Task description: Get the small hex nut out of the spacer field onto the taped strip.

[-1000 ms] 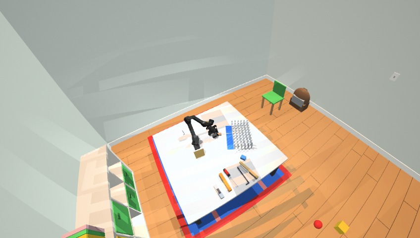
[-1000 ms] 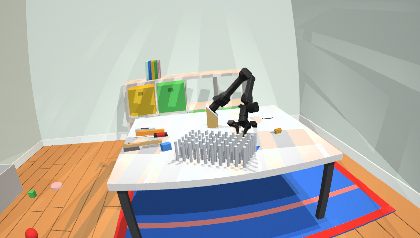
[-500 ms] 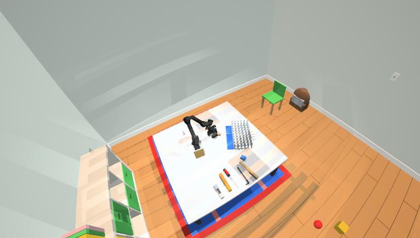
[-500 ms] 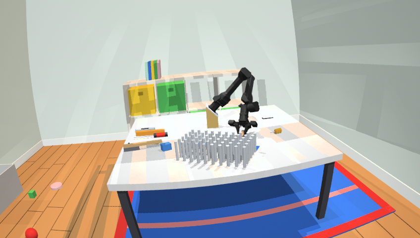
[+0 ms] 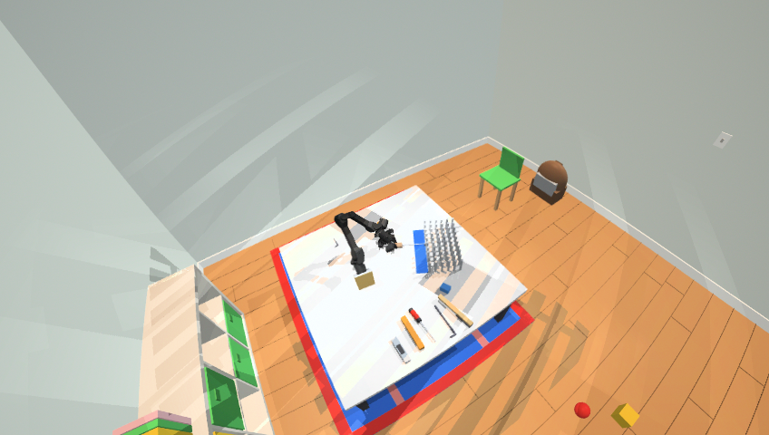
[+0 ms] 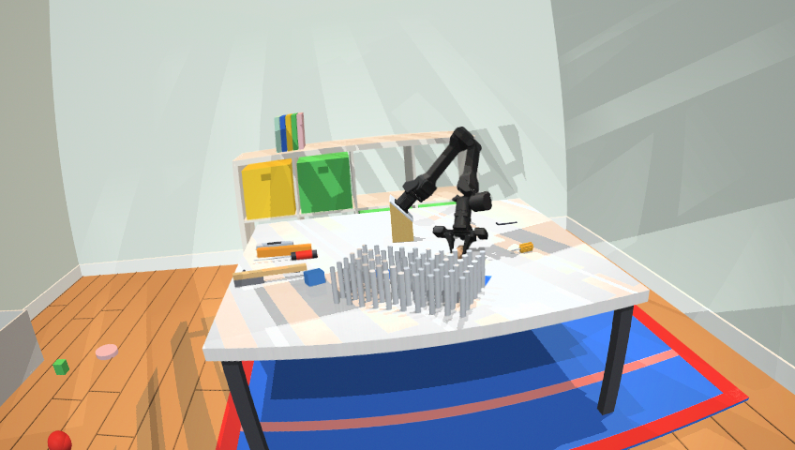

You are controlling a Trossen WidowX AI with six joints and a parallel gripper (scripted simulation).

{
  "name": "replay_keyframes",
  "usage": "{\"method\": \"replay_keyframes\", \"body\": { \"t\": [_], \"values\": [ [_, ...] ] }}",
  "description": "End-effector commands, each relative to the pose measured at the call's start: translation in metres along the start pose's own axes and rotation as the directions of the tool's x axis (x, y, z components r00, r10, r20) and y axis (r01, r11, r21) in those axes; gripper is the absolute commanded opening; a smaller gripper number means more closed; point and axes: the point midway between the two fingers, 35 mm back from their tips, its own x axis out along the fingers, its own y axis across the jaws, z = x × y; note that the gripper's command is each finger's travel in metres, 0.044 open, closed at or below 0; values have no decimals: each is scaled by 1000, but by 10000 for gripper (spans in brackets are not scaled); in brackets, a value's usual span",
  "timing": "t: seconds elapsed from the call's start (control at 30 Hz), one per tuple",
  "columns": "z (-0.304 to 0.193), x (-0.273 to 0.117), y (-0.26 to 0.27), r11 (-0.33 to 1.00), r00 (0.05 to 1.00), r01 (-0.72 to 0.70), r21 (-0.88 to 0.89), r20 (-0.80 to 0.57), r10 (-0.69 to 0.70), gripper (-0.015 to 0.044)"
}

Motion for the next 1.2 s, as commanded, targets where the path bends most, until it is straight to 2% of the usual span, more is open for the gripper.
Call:
{"method": "replay_keyframes", "body": {
  "t": [0.0, 1.17],
  "values": [
    [2, -2, 2, 1000, 1000, -4, 5, -4, 4, 0],
    [-1, -19, -2, 1000, 1000, 0, 1, -4, 0, 0]
  ]
}}
